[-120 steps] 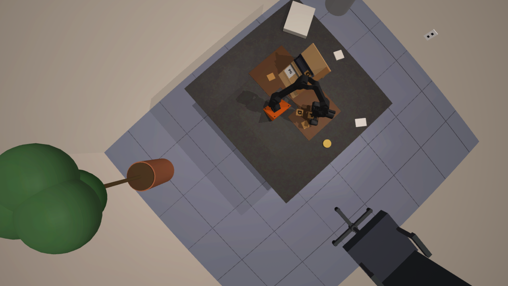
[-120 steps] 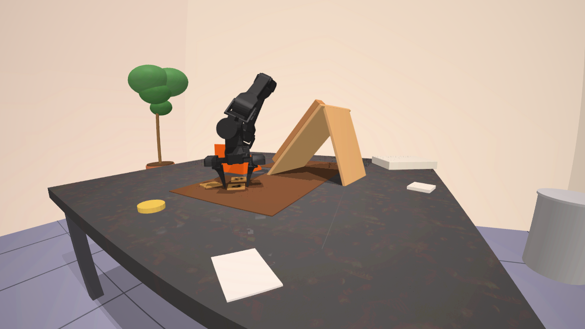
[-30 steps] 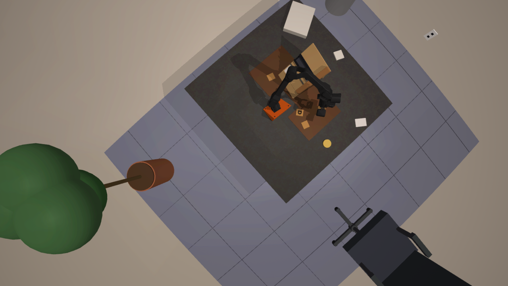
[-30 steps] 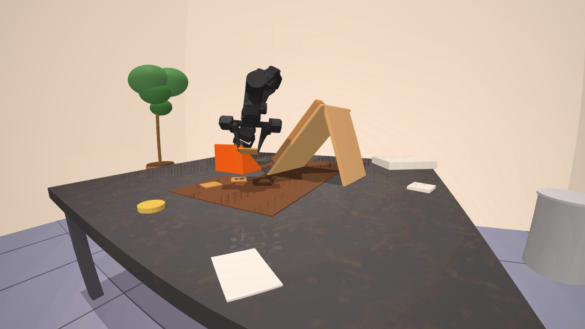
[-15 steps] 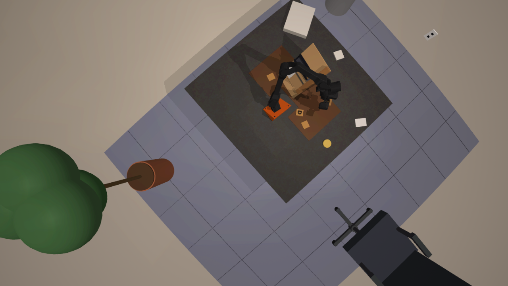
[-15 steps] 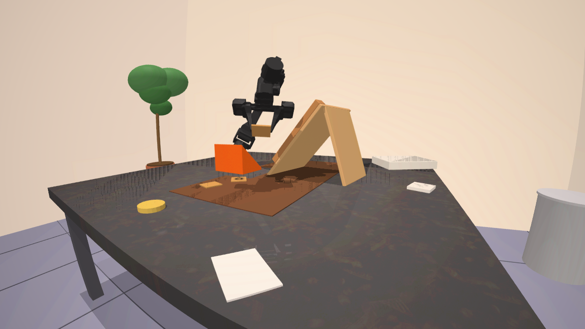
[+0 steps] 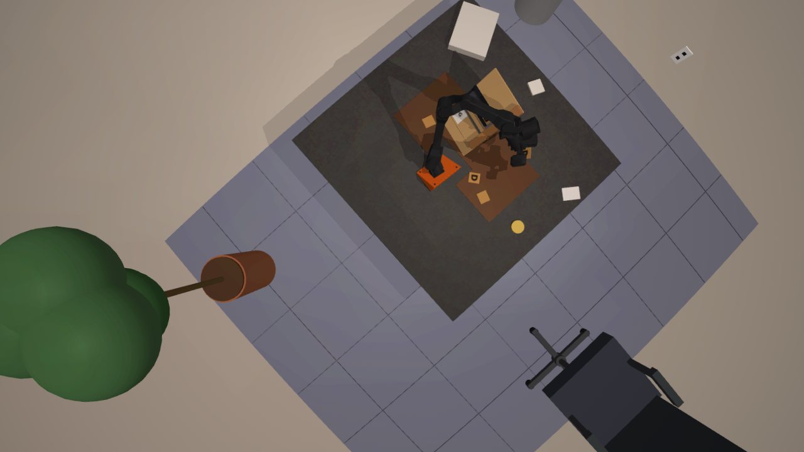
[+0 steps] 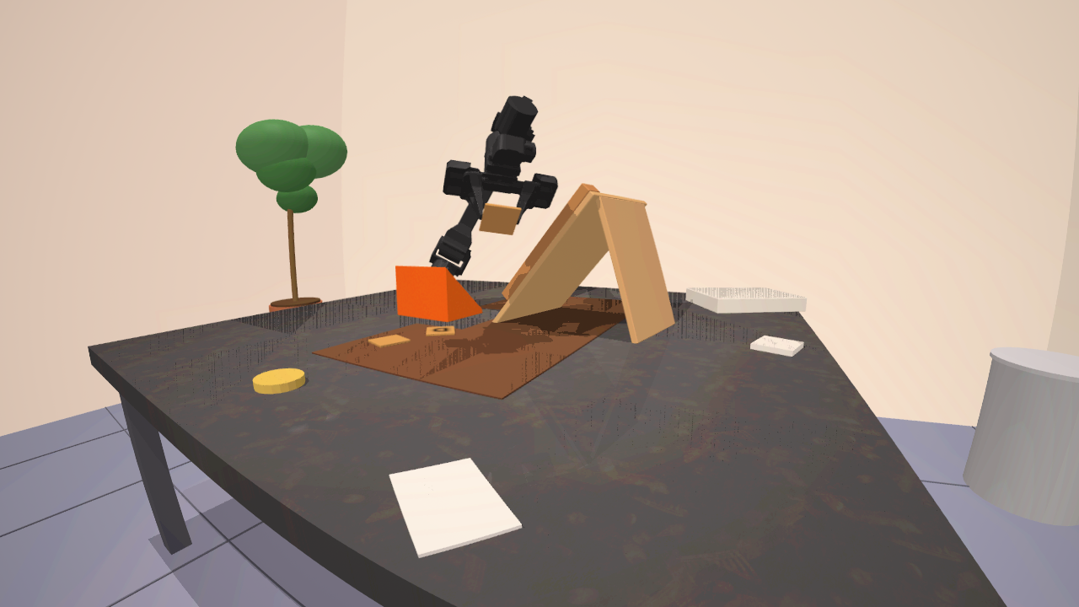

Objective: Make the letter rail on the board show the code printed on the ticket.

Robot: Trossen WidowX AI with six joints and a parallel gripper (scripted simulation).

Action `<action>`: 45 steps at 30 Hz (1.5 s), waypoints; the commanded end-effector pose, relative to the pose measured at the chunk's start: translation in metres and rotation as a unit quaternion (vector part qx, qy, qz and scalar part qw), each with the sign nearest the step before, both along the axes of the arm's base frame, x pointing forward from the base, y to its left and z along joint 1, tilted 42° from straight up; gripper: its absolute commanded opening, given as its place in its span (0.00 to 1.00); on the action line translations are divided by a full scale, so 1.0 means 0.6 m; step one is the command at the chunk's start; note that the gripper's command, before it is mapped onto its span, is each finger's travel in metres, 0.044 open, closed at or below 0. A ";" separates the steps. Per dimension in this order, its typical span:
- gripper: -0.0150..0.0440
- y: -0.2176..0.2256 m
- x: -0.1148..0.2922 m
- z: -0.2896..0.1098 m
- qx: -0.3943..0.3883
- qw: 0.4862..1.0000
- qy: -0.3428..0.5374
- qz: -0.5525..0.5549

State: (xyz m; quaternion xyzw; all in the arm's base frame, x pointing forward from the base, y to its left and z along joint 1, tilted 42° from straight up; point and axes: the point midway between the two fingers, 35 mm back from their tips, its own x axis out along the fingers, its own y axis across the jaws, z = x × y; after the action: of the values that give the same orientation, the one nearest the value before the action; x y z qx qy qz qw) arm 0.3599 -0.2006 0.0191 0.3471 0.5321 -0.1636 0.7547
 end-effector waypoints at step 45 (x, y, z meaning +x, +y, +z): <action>0.25 0.272 0.056 0.383 -0.089 0.965 -0.234 0.075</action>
State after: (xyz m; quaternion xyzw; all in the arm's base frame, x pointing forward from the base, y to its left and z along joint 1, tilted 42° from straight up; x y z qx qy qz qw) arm 0.3967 -0.0532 0.2404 0.2607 0.3516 -0.0778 0.8957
